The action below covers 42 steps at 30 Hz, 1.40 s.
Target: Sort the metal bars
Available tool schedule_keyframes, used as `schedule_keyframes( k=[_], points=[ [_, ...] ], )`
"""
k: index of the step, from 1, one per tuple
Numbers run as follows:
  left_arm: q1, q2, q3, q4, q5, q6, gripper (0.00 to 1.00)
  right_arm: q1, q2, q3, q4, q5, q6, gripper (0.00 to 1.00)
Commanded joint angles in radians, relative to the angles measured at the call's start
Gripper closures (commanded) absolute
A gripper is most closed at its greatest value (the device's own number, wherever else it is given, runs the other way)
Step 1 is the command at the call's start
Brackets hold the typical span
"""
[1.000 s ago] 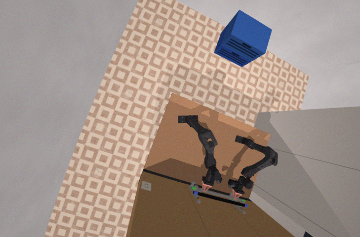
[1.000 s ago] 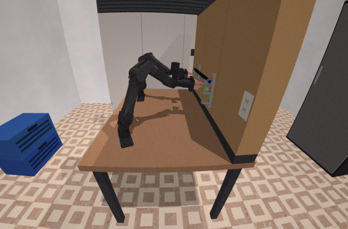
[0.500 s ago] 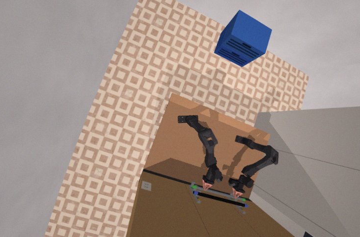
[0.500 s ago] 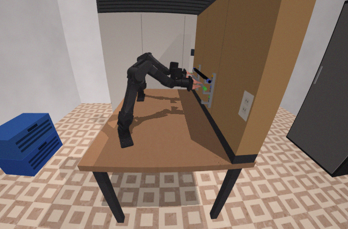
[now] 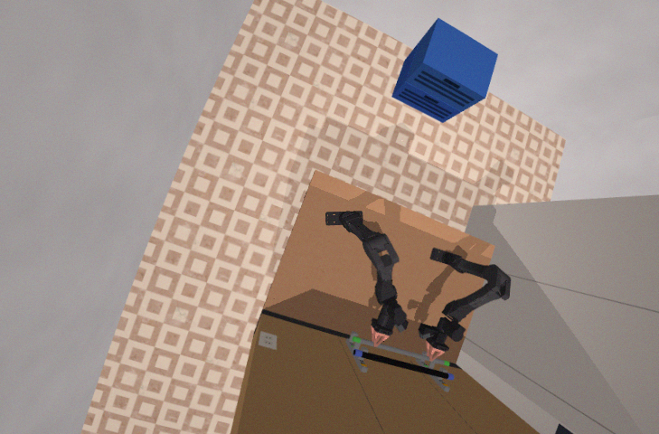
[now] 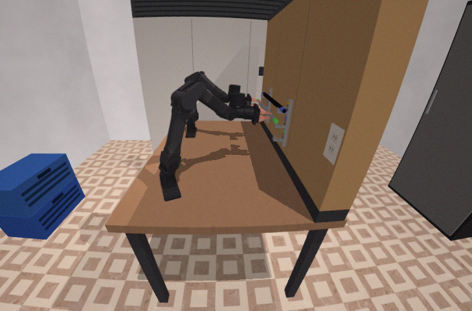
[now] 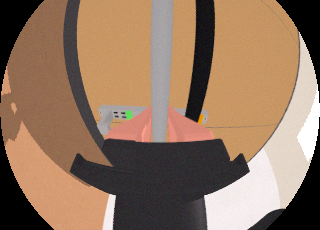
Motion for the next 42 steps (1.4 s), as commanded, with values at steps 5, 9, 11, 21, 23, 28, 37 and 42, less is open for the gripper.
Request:
schedule_keyframes(
  k=[5, 9, 11, 21, 23, 28, 37, 42],
  points=[
    [-0.009, -0.023, -0.018, 0.086, -0.018, 0.016, 1.00, 0.004, -0.029, -0.021, 0.071, 0.019, -0.034, 1.00],
    [-0.009, -0.014, -0.031, 0.107, -0.018, 0.016, 1.00, 0.004, -0.022, -0.033, 0.090, 0.019, -0.034, 1.00],
    [-0.009, -0.010, -0.037, 0.118, -0.018, 0.016, 1.00, 0.004, -0.018, -0.039, 0.099, 0.019, -0.034, 1.00],
    [-0.009, 0.021, -0.073, 0.184, -0.018, 0.016, 1.00, 0.004, 0.005, -0.072, 0.155, 0.018, -0.033, 1.00],
    [-0.009, 0.029, -0.082, 0.201, -0.018, 0.016, 1.00, 0.004, 0.012, -0.080, 0.169, 0.018, -0.033, 1.00],
    [-0.009, 0.051, -0.103, 0.244, -0.018, 0.016, 1.00, 0.004, 0.029, -0.098, 0.205, 0.019, -0.033, 1.00],
    [-0.009, 0.075, -0.122, 0.287, -0.018, 0.017, 1.00, 0.004, 0.049, -0.115, 0.243, 0.019, -0.034, 1.00],
    [-0.009, 0.092, -0.134, 0.317, -0.018, 0.017, 1.00, 0.004, 0.064, -0.127, 0.269, 0.019, -0.034, 1.00]
  ],
)
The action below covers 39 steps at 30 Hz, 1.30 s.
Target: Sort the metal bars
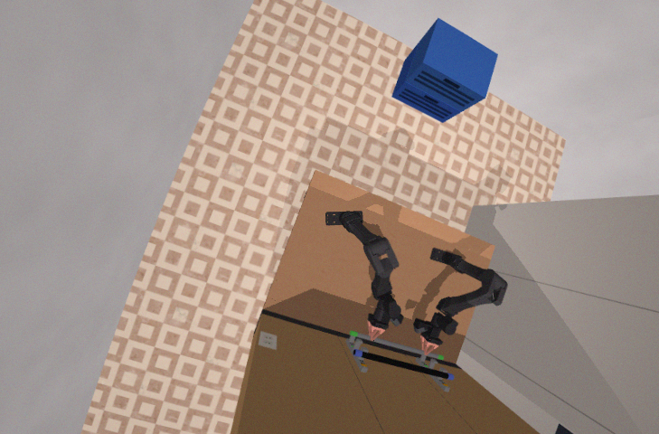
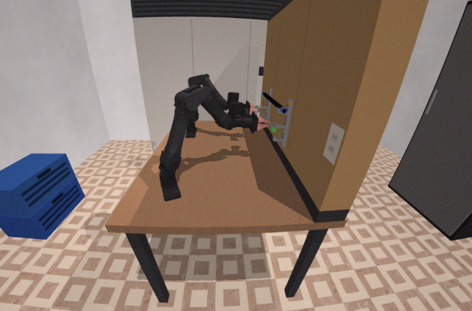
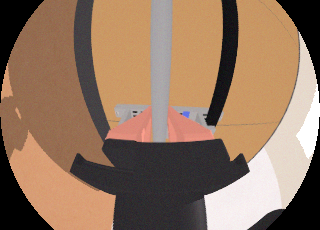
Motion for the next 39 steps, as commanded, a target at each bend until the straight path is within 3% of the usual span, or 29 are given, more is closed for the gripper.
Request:
schedule_keyframes(
  k=[1, 22, 39],
  points=[
    [-0.003, 0.000, -0.005, 0.076, -0.018, 0.016, 1.00, 0.000, 0.001, -0.006, 0.070, 0.018, -0.025, 1.00],
    [-0.003, 0.068, -0.043, 0.182, -0.018, 0.016, 1.00, 0.000, 0.056, -0.039, 0.158, 0.018, -0.025, 1.00],
    [0.007, 0.106, 0.001, 0.178, -0.008, 0.017, 1.00, -0.019, 0.086, 0.002, 0.149, -0.001, -0.028, 1.00]
  ],
)
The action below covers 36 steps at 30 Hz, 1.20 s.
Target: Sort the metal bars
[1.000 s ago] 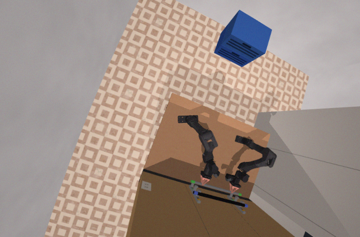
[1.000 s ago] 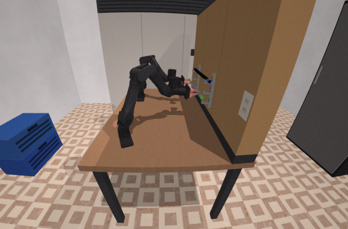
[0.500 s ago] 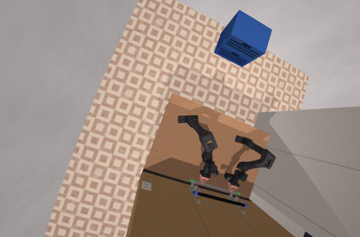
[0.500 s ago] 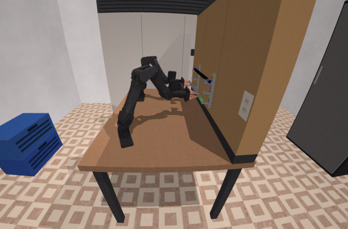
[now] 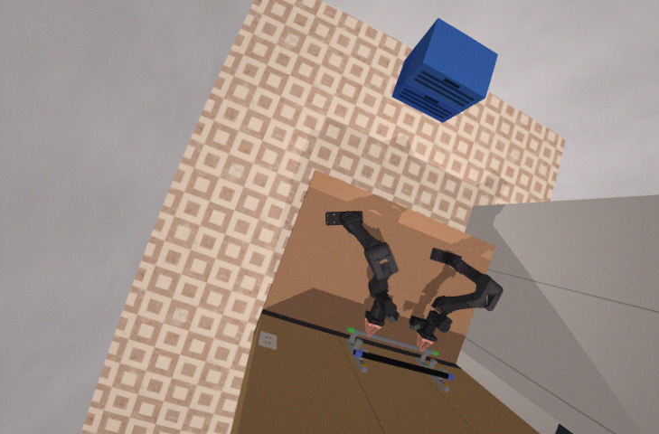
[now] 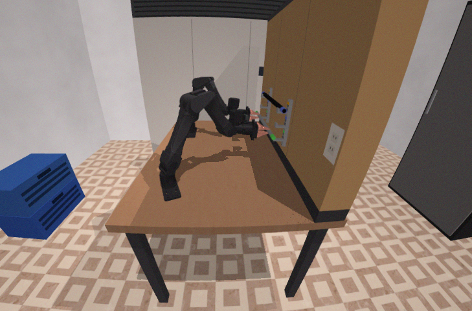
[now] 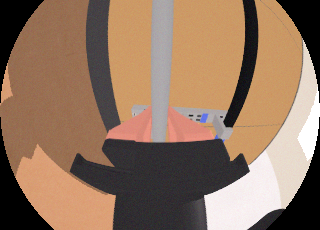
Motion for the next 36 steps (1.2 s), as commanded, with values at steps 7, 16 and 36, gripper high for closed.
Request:
schedule_keyframes(
  k=[7, 16, 36],
  points=[
    [0.012, -0.006, 0.077, 0.016, -0.002, 0.020, 1.00, -0.024, -0.003, 0.069, 0.013, -0.004, -0.031, 1.00],
    [0.018, 0.001, 0.115, -0.014, 0.004, 0.020, 1.00, -0.034, 0.003, 0.104, -0.016, -0.014, -0.032, 1.00],
    [0.029, 0.061, 0.166, -0.005, 0.015, 0.021, 1.00, -0.054, 0.051, 0.155, -0.019, -0.035, -0.031, 1.00]
  ],
)
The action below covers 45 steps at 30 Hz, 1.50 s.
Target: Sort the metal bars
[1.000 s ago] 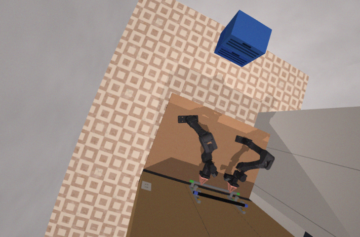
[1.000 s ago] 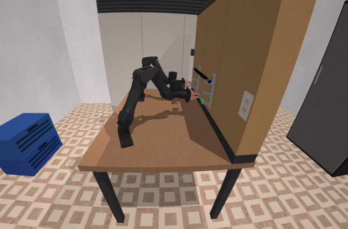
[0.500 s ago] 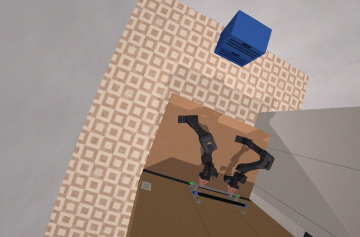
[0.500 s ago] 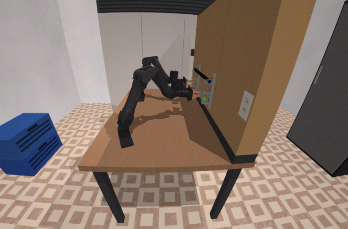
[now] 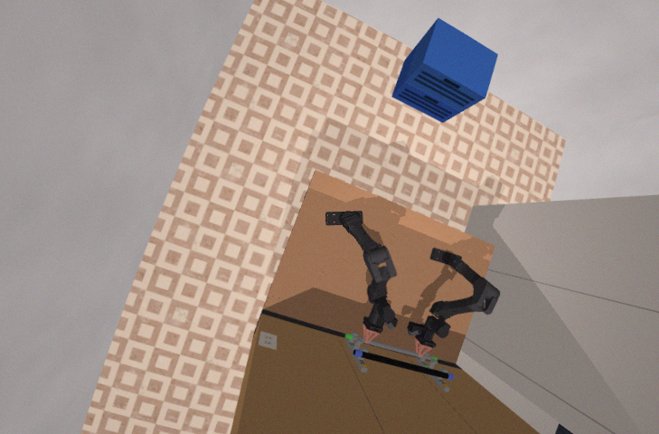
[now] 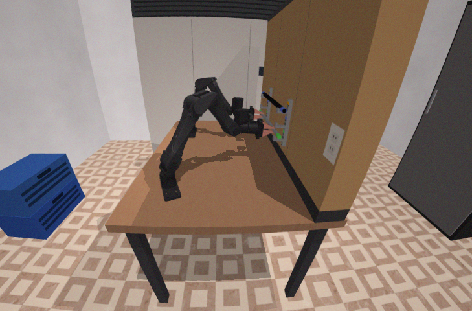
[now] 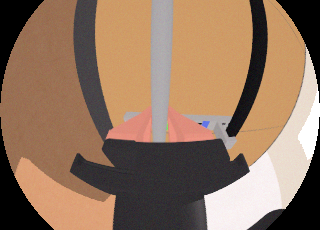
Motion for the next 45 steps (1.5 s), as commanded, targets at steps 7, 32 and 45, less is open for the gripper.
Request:
schedule_keyframes(
  k=[7, 32, 45],
  points=[
    [0.019, 0.001, 0.074, 0.006, 0.015, 0.014, 1.00, -0.020, 0.005, 0.068, 0.004, -0.010, -0.026, 1.00],
    [0.022, 0.117, 0.061, 0.132, 0.018, 0.013, 1.00, -0.027, 0.085, 0.064, 0.085, -0.016, -0.024, 1.00],
    [0.023, 0.141, 0.057, 0.159, 0.018, 0.012, 1.00, -0.027, 0.102, 0.061, 0.107, -0.017, -0.025, 1.00]
  ],
)
